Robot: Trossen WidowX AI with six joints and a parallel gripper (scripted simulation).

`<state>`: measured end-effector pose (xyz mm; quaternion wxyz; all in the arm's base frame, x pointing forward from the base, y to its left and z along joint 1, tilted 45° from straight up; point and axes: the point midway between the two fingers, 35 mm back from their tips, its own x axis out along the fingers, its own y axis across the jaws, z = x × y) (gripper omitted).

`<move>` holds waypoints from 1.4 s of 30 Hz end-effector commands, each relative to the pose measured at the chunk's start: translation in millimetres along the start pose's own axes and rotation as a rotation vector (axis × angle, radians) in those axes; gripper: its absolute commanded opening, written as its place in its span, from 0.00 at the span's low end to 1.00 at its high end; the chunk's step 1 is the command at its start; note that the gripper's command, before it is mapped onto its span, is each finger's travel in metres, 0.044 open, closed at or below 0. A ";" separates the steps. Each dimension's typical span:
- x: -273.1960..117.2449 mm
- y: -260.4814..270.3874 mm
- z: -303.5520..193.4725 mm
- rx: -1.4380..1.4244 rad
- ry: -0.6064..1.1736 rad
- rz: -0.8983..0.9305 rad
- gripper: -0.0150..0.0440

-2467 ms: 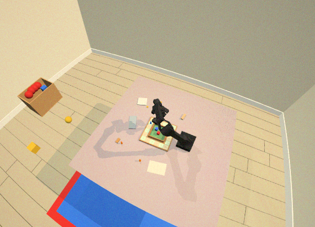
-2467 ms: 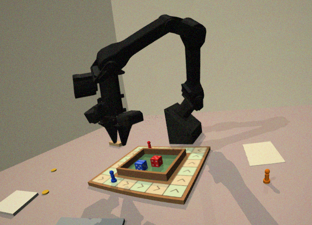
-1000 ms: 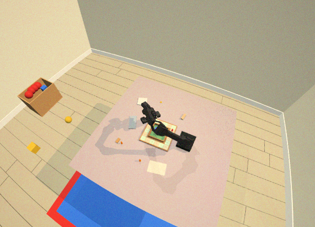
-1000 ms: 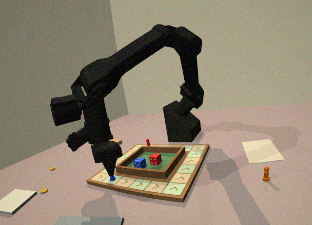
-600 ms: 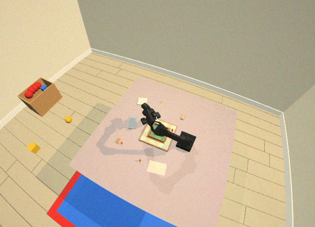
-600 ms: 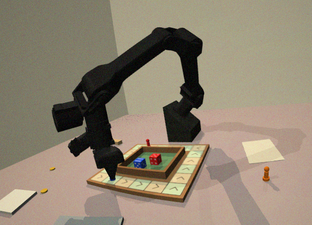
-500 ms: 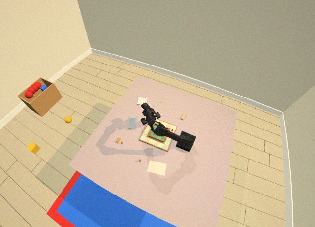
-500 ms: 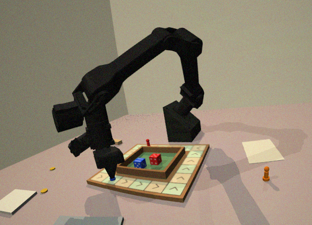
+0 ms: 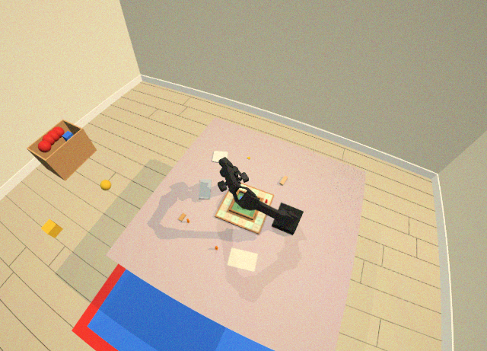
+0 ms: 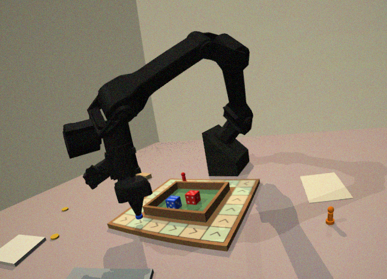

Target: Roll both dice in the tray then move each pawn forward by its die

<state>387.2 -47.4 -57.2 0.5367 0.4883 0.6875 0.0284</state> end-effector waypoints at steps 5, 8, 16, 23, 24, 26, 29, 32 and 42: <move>-45.5 0.9 7.9 -0.007 -0.018 -0.002 0.25; -63.2 0.8 7.7 -0.007 -0.018 -0.002 0.25; -109.4 -0.7 2.2 -0.007 -0.015 -0.001 0.25; -110.0 7.3 -6.0 -0.006 -0.017 -0.003 0.25; -108.6 10.5 -9.2 -0.006 -0.018 -0.004 0.25; -105.8 16.7 -15.5 -0.005 -0.019 -0.006 0.25; -101.5 25.5 -25.5 -0.004 -0.021 -0.008 0.25; -97.7 31.9 -35.1 -0.016 -0.024 -0.008 0.25; -83.7 49.9 -69.0 -0.047 -0.030 -0.008 0.25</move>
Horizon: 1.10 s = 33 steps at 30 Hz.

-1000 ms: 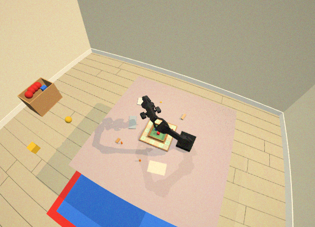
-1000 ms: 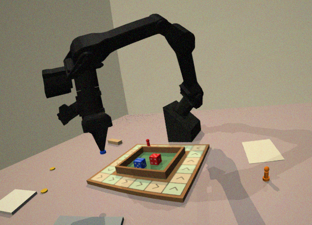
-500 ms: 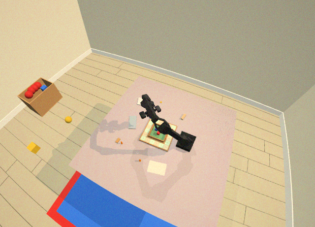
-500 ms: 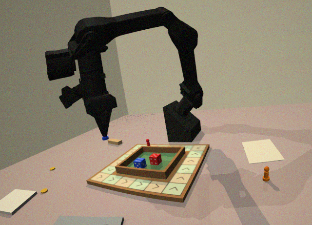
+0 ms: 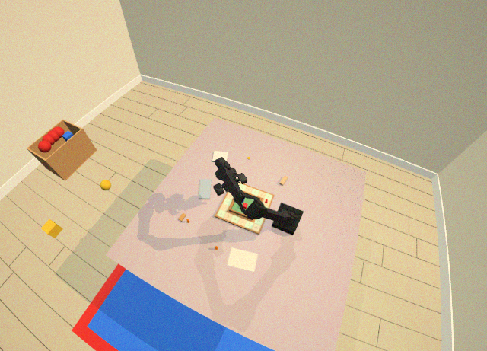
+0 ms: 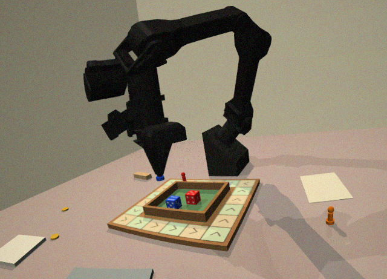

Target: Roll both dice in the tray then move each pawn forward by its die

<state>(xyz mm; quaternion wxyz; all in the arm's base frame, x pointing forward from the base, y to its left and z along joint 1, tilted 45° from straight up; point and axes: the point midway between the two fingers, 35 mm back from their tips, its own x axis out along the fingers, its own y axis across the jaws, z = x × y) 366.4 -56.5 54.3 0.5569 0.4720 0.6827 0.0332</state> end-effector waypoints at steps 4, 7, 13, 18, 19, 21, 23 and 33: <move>8.6 13.1 -25.0 -0.004 -0.003 0.006 0.25; 13.3 18.5 -36.2 0.002 -0.001 0.006 0.25; 23.7 28.0 -61.3 0.013 0.003 0.009 0.25; 32.6 33.5 -82.9 0.023 0.008 0.011 0.25; 34.4 34.3 -87.3 0.025 0.009 0.012 0.25; 37.9 35.7 -96.0 0.029 0.011 0.013 0.25; 41.5 36.8 -104.8 0.032 0.014 0.015 0.25; 57.1 38.1 -124.2 0.041 0.021 0.018 0.25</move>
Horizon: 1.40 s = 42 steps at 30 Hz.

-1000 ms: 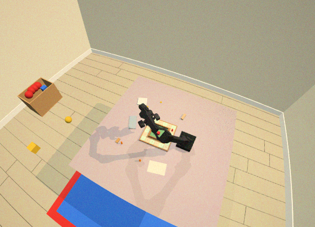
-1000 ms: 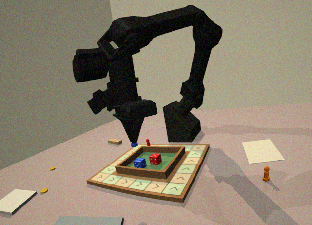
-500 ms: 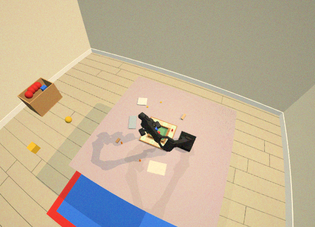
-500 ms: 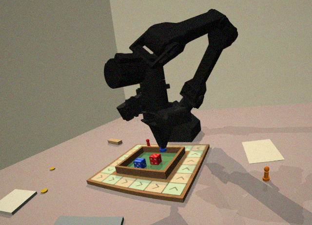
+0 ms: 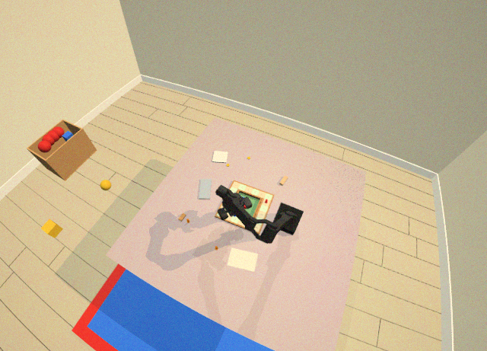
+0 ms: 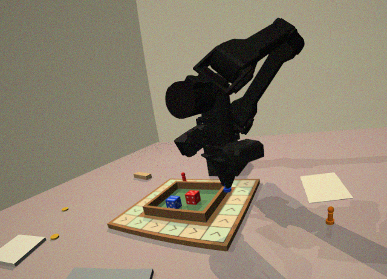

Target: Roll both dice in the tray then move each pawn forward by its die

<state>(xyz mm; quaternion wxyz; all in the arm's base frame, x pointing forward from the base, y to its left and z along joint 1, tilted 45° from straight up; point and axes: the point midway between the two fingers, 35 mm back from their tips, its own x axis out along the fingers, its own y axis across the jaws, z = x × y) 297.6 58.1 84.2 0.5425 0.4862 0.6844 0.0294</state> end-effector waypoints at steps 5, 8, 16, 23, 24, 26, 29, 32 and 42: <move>27.2 -0.5 -3.6 0.006 0.005 0.005 0.25; 32.6 -0.5 -4.0 0.006 0.005 0.005 0.25; 39.3 -0.4 -3.9 0.006 0.005 0.005 0.25; 49.4 -0.4 -4.2 0.006 0.005 0.006 0.25; 44.0 2.4 -3.1 -0.007 -0.004 0.007 0.30; 44.0 2.4 -3.1 -0.007 -0.004 0.007 0.39; 44.0 2.4 -3.1 -0.007 -0.004 0.007 0.52; 44.0 2.4 -3.1 -0.007 -0.004 0.007 0.65; -6.7 -0.5 -1.6 -0.001 0.002 0.002 1.00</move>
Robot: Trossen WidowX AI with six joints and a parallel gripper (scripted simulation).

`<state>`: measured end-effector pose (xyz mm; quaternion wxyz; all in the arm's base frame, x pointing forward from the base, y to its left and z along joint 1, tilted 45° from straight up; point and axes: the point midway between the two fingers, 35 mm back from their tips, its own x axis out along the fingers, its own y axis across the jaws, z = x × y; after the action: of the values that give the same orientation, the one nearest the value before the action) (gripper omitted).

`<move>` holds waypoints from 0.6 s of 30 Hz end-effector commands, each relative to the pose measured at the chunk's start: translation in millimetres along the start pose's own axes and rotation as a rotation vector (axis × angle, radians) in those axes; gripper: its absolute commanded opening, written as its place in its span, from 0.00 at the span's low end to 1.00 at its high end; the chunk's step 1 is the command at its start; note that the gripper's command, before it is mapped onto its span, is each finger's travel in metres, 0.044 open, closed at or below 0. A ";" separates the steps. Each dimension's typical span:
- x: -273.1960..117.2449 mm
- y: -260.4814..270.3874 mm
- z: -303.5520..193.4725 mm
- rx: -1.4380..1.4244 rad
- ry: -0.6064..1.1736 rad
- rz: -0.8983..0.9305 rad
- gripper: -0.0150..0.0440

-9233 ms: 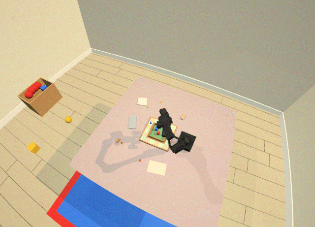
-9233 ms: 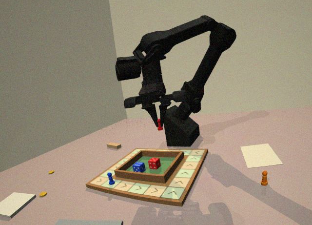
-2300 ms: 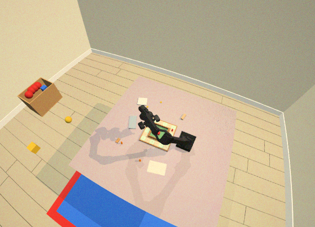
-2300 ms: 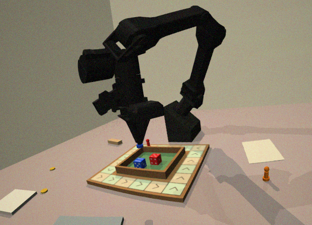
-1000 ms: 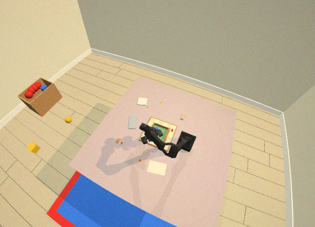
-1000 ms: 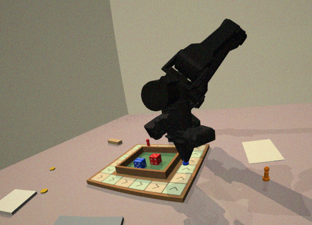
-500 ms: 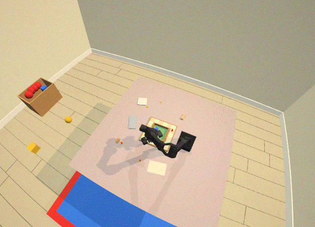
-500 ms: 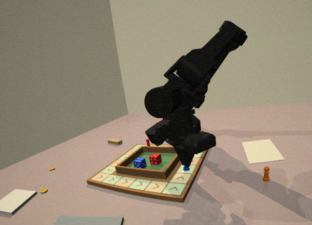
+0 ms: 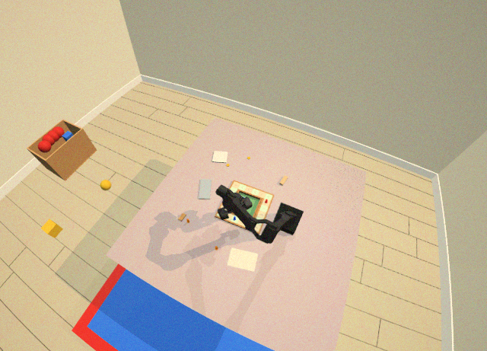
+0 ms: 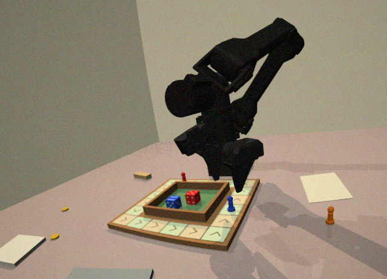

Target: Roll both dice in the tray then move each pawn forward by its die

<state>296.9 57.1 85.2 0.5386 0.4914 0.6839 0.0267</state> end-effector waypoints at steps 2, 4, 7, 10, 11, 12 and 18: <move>-14.9 -17.2 4.6 -0.068 -0.015 -0.014 1.00; -29.0 -43.1 9.8 -0.151 -0.029 -0.030 1.00; -48.1 -80.8 10.5 -0.277 -0.034 -0.048 1.00; -64.5 -115.9 3.5 -0.407 -0.024 -0.052 1.00; -69.3 -126.7 -0.4 -0.451 -0.019 -0.050 1.00; -73.5 -136.7 -4.7 -0.494 -0.013 -0.045 1.00; -86.5 -169.0 -25.2 -0.659 0.006 -0.009 1.00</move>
<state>214.8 -61.6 65.9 0.6532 0.3361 0.6587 0.1627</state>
